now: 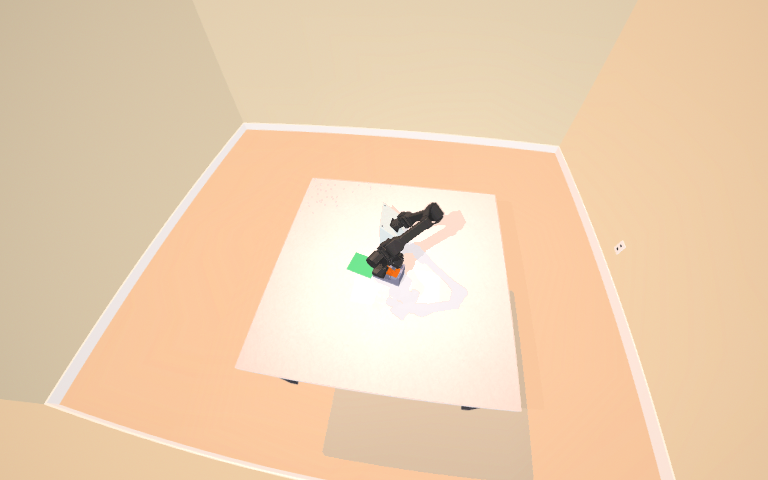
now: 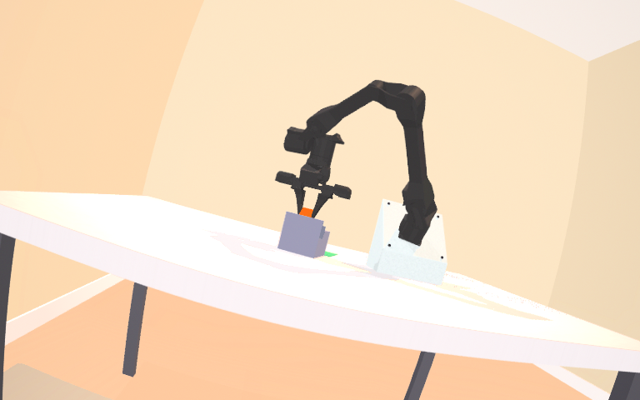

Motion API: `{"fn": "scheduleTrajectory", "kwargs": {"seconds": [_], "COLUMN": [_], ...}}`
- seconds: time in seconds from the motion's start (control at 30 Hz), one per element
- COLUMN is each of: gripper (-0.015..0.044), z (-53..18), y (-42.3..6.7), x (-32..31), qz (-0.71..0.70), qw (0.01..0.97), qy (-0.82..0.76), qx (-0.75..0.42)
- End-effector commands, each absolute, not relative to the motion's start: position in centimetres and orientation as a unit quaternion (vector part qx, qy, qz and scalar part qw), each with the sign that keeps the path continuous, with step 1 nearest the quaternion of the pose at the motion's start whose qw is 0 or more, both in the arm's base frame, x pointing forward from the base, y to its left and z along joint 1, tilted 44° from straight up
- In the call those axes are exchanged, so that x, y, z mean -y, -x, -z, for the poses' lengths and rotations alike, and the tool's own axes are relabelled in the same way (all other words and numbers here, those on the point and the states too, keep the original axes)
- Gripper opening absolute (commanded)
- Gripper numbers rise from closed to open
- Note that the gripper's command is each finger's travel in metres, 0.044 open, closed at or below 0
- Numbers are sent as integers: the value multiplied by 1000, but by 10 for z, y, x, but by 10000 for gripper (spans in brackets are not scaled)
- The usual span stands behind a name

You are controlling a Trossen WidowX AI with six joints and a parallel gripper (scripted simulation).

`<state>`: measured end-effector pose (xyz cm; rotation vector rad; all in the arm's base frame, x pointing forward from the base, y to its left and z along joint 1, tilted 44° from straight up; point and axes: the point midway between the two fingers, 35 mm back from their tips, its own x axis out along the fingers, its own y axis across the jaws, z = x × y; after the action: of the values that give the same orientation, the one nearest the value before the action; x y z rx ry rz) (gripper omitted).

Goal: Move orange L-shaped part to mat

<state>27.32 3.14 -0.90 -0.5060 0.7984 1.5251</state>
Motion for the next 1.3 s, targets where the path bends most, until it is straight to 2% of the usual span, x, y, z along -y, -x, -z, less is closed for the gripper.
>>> {"fn": "scheduleTrajectory", "kwargs": {"seconds": [0.0,1.27], "gripper": [0,0], "z": [4,-40], "y": [-275,-282], "x": [-27,14], "qz": [-664,-664], "qw": [623,623], "qy": [224,223], "qx": [-346,-348]}}
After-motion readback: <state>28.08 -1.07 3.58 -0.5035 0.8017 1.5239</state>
